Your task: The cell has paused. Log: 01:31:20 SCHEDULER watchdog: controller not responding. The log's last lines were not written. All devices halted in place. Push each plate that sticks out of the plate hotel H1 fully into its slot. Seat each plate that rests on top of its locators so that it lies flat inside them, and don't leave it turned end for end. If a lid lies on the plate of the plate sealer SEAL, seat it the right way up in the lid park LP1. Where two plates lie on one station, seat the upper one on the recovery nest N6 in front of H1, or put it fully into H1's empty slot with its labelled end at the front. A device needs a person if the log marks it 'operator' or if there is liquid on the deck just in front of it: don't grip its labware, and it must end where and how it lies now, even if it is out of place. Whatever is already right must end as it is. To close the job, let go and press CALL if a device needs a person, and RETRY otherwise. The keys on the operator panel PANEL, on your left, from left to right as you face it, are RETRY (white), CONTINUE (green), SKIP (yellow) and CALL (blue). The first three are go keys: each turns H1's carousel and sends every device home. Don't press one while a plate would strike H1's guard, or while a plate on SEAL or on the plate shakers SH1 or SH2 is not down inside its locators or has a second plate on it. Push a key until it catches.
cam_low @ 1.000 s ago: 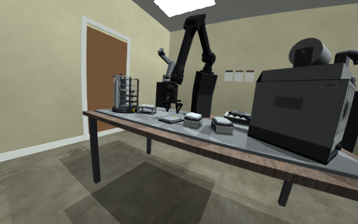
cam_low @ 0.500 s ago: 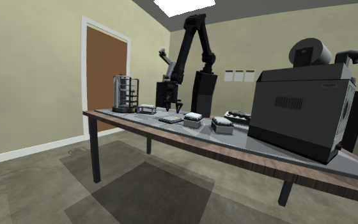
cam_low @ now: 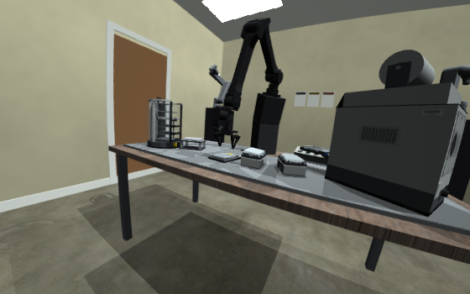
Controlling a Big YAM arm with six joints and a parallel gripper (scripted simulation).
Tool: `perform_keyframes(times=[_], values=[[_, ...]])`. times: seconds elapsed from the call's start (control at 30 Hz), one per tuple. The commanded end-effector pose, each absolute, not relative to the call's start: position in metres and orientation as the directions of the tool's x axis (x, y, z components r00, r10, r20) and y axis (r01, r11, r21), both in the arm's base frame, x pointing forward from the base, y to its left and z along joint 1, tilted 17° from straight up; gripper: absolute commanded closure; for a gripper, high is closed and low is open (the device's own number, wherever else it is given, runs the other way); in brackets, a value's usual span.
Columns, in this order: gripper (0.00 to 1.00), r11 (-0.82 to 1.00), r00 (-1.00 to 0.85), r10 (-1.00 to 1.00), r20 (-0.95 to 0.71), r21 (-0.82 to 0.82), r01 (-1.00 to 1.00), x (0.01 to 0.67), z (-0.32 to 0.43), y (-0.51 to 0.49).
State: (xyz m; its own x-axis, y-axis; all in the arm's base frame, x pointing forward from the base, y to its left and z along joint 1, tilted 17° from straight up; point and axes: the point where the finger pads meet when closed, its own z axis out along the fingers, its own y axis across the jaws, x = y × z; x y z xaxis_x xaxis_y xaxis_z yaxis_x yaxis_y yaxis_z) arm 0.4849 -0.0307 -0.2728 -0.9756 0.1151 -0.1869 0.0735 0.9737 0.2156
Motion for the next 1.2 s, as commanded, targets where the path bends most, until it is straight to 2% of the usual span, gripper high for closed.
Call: perform_keyframes(times=[0.0, 0.53, 0.57, 1.17], values=[[0.0, 0.973, -0.978, 0.114, -0.174, 0.218, 0.075, 0.478, -0.279, -0.035], [0.0, 0.973, -0.978, 0.114, -0.174, 0.218, 0.075, 0.478, -0.279, -0.035], [0.0, 0.973, -0.973, 0.119, -0.196, 0.216, 0.075, 0.486, -0.26, -0.041], [0.0, 0.974, -0.973, 0.118, -0.196, 0.216, 0.075, 0.477, -0.22, -0.049]])
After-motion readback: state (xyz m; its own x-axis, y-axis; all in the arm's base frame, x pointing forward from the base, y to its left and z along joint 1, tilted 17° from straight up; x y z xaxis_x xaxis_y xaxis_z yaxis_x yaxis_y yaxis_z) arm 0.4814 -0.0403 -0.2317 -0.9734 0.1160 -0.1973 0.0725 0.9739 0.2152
